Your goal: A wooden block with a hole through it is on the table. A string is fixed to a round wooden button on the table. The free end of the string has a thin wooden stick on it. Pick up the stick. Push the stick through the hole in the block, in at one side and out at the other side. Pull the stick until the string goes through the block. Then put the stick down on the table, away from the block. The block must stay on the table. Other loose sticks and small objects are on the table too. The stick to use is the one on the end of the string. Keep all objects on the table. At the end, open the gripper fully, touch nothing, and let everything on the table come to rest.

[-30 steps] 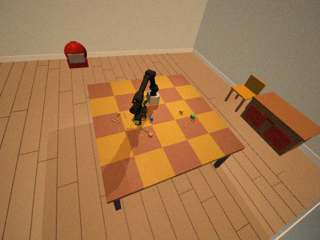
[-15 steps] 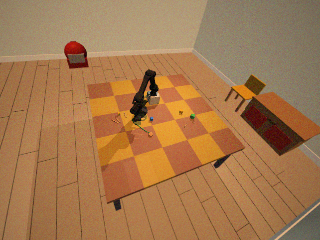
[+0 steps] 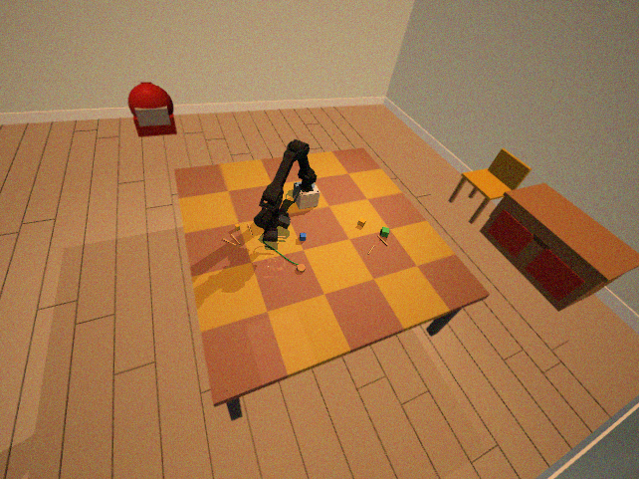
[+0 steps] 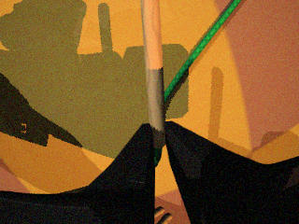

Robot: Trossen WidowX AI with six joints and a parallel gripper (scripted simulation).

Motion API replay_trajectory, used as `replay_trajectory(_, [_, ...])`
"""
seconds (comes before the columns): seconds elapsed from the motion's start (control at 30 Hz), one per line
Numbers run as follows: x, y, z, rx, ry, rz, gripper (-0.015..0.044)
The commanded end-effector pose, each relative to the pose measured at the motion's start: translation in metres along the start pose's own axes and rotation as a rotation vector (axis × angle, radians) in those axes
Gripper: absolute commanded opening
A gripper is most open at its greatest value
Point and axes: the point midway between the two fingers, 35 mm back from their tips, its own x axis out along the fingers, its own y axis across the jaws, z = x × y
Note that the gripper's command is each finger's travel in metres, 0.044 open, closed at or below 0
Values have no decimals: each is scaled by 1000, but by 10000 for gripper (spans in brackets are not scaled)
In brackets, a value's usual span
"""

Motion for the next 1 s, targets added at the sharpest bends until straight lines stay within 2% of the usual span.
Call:
replay_trajectory(0.0, [2, 0, -5, 0, 1, 6, 0])
replay_trajectory(0.97, [1, 2, -43, -5, 6, 7, 0])
